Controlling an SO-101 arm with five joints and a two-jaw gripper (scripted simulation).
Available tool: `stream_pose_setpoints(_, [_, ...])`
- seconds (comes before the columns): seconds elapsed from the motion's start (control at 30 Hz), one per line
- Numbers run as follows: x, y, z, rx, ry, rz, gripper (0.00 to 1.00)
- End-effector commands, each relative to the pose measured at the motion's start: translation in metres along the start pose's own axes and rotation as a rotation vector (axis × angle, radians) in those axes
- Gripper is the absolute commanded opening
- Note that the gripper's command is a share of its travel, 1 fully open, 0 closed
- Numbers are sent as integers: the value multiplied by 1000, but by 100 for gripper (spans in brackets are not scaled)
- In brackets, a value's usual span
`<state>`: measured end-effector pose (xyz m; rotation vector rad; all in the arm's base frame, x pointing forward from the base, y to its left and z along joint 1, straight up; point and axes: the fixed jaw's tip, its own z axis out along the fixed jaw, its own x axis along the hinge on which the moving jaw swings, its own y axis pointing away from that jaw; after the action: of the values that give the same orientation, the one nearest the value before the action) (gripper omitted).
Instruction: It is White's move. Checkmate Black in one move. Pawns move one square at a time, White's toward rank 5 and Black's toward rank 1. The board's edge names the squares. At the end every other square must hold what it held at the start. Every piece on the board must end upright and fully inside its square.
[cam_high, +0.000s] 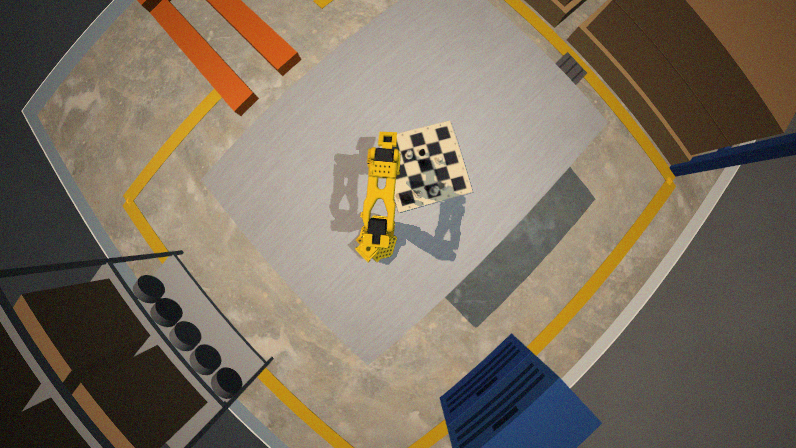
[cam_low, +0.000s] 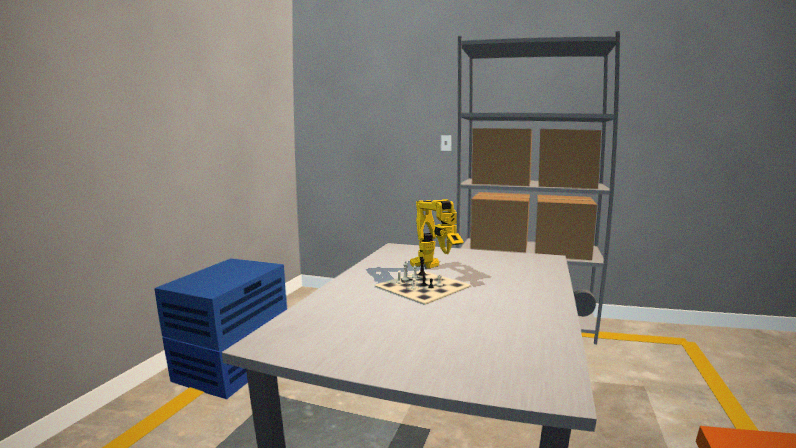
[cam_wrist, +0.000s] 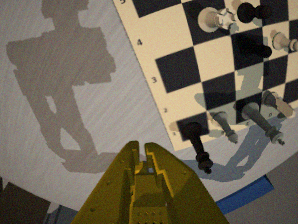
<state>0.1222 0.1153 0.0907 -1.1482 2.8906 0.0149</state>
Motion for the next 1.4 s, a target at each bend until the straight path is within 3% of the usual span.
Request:
stream_pose_setpoints(0.0, [-11, -4, -2, 4, -85, 27, 2])
stream_pose_setpoints(0.17, [-39, -25, 0, 27, -286, 136, 6])
stream_pose_setpoints(0.23, [-39, -25, 0, 27, -286, 136, 6])
stream_pose_setpoints(0.37, [-57, -44, -4, 55, -442, 219, 10])
stream_pose_setpoints(0.47, [-64, -52, -6, 69, -502, 251, 11])
stream_pose_setpoints(1.37, [-61, -55, -1, 75, -513, 268, 12])
